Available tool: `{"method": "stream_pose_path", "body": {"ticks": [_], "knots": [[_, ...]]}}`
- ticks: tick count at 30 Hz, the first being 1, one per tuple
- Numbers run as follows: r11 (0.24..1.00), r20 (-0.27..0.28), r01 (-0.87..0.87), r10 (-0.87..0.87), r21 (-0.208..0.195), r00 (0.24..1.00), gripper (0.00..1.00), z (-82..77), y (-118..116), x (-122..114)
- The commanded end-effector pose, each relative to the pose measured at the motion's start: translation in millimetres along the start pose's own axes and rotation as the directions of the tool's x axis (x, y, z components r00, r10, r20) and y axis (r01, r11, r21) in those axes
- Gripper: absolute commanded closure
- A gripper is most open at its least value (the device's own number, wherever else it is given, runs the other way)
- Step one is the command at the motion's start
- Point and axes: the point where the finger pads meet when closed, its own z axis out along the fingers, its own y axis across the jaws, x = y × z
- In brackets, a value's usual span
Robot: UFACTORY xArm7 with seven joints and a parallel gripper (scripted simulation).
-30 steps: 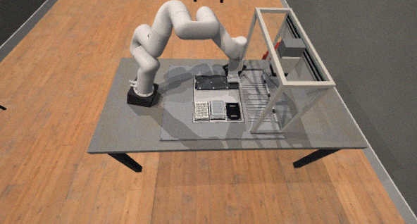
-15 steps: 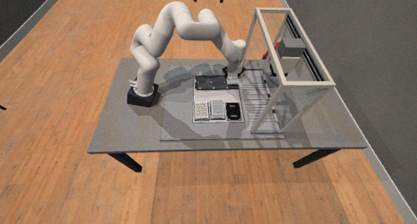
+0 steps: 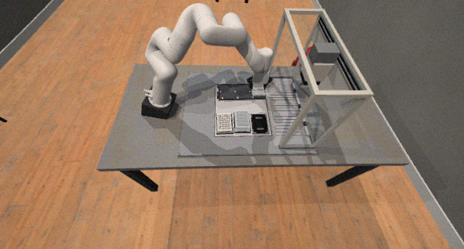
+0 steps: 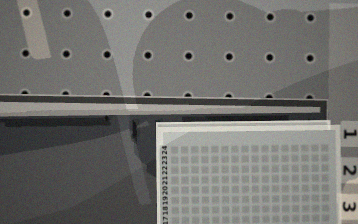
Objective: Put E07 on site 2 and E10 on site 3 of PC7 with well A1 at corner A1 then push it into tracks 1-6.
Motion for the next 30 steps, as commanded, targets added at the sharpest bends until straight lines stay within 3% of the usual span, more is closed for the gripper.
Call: {"method": "stream_pose_path", "body": {"ticks": [1, 30], "knots": [[1.000, -0.002, 0.000, 0.000, -0.004, 1.000, 1.00, 5.1, 1.8, 0.7], [1.000, -0.002, 0.000, 0.000, -0.004, 1.000, 1.00, 12.9, 1.9, 0.7]]}}
